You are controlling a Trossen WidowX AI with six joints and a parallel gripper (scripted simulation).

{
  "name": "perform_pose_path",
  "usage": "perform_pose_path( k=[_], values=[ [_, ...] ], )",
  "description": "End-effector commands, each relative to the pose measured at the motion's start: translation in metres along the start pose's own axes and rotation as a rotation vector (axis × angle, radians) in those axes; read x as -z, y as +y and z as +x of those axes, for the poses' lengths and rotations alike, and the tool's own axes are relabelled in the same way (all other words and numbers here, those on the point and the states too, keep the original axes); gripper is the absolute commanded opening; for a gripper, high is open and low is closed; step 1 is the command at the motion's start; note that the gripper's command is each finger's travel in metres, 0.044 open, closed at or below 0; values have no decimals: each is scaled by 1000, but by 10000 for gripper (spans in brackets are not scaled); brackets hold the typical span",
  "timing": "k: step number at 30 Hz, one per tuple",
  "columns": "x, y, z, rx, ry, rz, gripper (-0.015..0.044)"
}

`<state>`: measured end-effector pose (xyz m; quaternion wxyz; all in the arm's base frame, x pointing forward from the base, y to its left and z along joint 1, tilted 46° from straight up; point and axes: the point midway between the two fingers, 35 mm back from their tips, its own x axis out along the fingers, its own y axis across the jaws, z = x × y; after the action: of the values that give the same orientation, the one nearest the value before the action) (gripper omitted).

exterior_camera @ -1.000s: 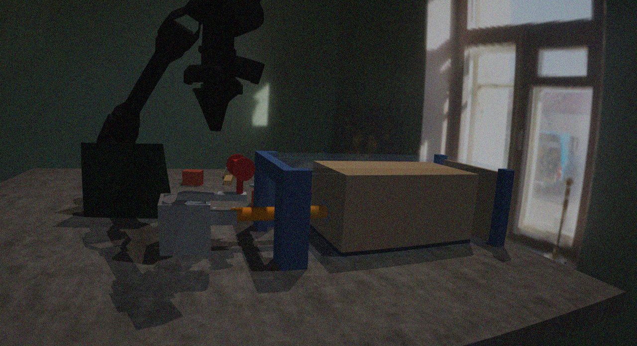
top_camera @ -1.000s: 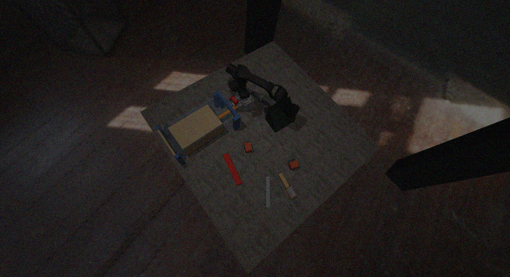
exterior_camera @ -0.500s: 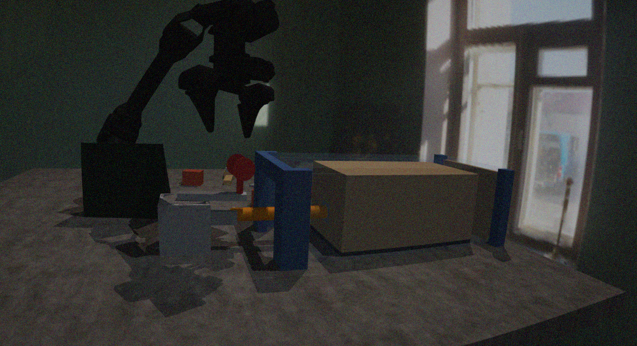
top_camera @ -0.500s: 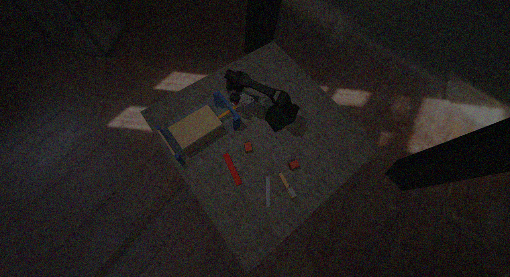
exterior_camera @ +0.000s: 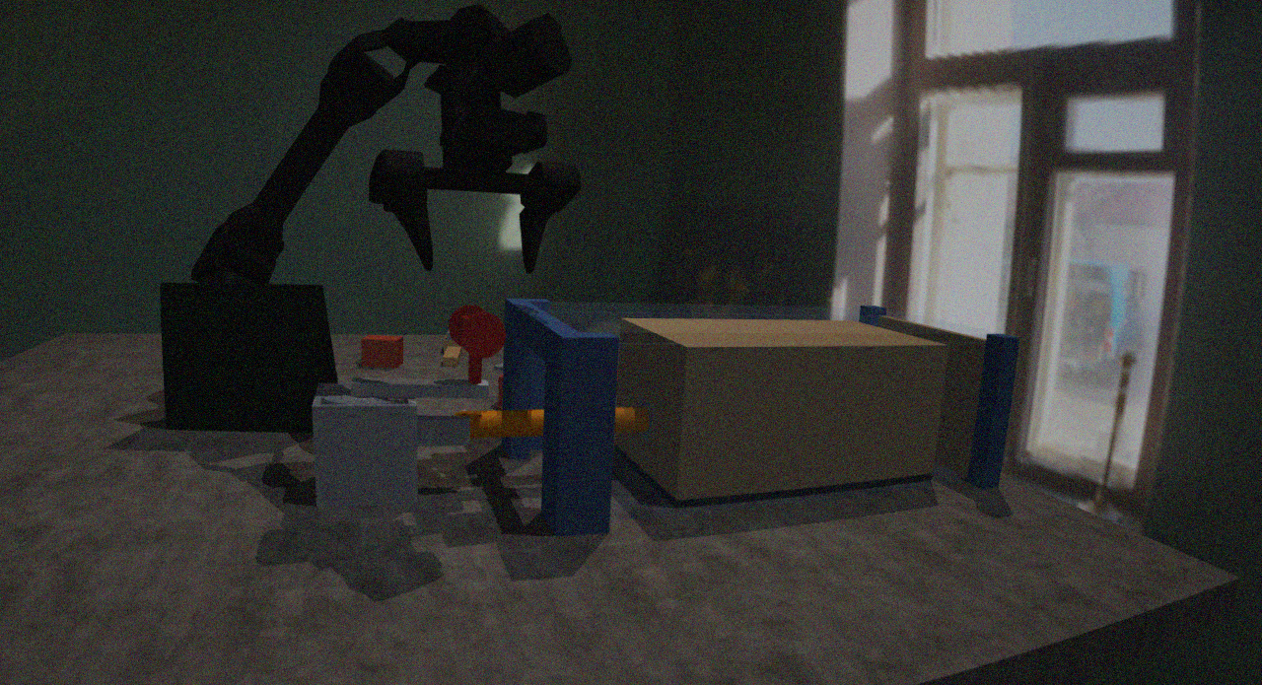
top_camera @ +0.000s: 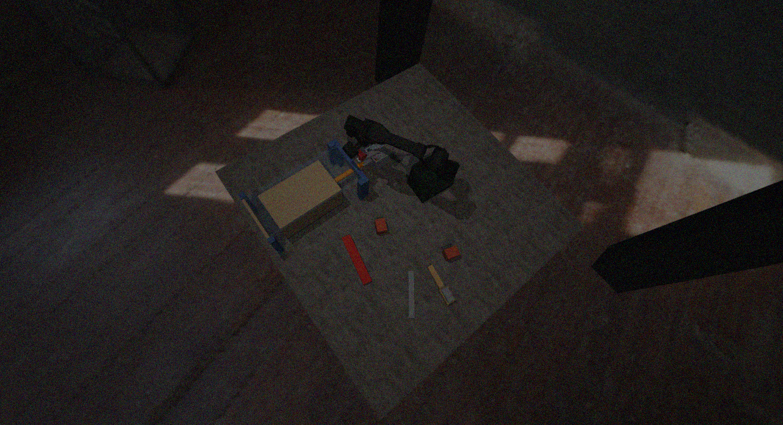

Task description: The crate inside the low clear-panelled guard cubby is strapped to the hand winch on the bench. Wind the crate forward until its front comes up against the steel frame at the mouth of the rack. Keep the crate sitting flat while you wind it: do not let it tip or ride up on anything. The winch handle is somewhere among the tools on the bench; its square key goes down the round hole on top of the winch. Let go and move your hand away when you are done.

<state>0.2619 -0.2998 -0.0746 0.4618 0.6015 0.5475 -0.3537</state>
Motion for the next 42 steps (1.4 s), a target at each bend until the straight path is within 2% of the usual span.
perform_pose_path(
  k=[1, 42],
  values=[
    [1, 1, 0, 5, -16, 53, 440],
    [24, 3, 53, 4, -14, 53, 440]
  ],
)
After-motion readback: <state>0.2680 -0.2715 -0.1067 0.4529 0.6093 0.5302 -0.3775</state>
